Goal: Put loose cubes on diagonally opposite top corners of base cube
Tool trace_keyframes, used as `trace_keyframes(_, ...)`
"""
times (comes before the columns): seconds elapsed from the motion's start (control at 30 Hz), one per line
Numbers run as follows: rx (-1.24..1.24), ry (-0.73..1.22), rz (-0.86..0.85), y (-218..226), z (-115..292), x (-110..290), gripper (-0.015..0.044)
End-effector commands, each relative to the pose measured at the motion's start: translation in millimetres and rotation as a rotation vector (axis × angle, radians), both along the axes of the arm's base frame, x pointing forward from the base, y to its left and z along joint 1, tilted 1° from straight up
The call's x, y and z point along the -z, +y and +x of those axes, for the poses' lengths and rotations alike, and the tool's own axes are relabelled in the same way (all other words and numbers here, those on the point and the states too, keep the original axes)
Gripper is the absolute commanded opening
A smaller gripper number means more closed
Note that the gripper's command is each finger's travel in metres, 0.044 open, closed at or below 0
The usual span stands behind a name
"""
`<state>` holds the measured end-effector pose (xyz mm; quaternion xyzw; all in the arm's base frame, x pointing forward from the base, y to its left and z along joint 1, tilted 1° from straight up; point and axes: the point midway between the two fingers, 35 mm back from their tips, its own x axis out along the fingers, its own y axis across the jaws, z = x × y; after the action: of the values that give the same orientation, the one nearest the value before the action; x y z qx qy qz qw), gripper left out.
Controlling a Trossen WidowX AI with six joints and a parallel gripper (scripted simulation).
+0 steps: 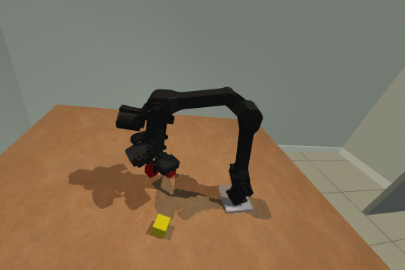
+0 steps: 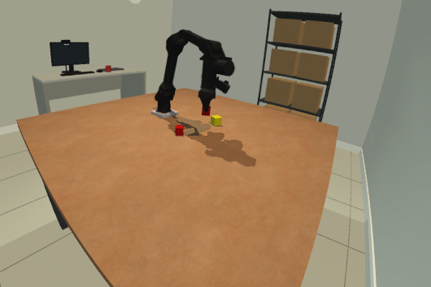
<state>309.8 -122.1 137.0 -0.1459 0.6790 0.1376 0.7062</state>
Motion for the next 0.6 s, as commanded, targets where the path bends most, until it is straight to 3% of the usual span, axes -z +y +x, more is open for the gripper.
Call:
trace_keyframes(0.0,-0.004,-0.005,0.003,1,0,-7,0.0105)
trace_keyframes(0.4,0.001,0.0,0.008,2,-4,-18,0.0105)
trace_keyframes(0.57,0.118,0.0,0.014,13,-1,-16,0.0105)
